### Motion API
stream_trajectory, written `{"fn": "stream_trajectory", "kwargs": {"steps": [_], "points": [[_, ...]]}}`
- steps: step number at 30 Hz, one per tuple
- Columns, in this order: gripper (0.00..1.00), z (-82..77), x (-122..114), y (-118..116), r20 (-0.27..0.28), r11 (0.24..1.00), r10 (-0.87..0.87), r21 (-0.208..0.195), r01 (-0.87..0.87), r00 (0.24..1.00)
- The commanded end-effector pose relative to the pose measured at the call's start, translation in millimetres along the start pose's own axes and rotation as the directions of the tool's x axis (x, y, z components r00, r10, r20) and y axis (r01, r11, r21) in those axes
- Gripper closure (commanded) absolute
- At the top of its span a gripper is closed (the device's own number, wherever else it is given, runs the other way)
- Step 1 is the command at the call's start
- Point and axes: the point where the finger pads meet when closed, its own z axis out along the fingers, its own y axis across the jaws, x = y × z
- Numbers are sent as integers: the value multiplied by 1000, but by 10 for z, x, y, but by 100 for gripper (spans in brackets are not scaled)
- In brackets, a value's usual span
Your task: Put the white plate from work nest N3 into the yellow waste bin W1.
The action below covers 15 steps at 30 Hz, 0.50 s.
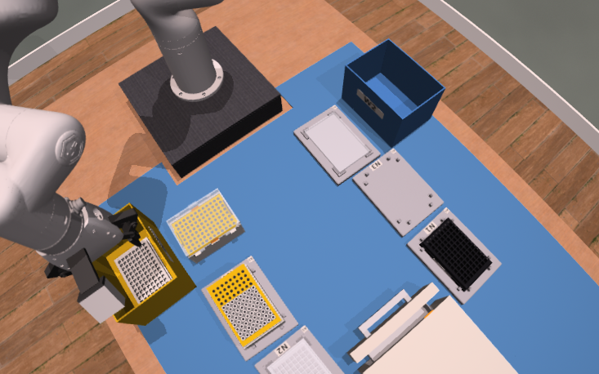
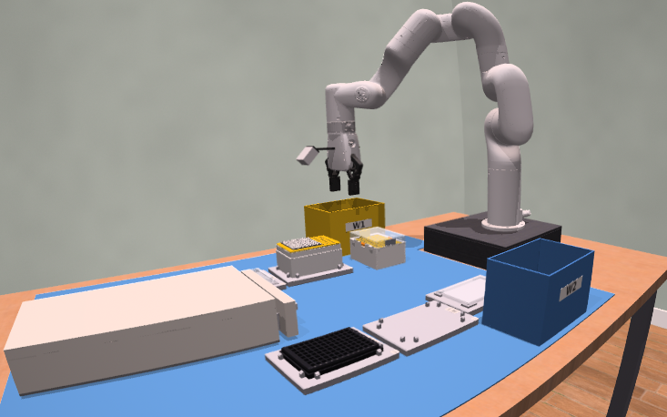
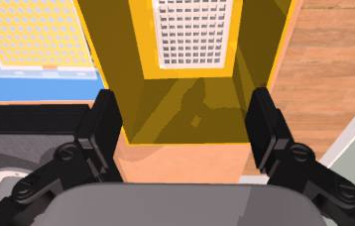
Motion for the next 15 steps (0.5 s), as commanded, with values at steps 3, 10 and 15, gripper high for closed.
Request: {"fn": "stream_trajectory", "kwargs": {"steps": [3,10,15], "points": [[0,-77,98,-197,-4,1000,-2,-3,2,1000],[0,-130,170,-376,-4,1000,-2,-3,2,1000],[0,-130,170,-376,-4,1000,-2,-3,2,1000]]}}
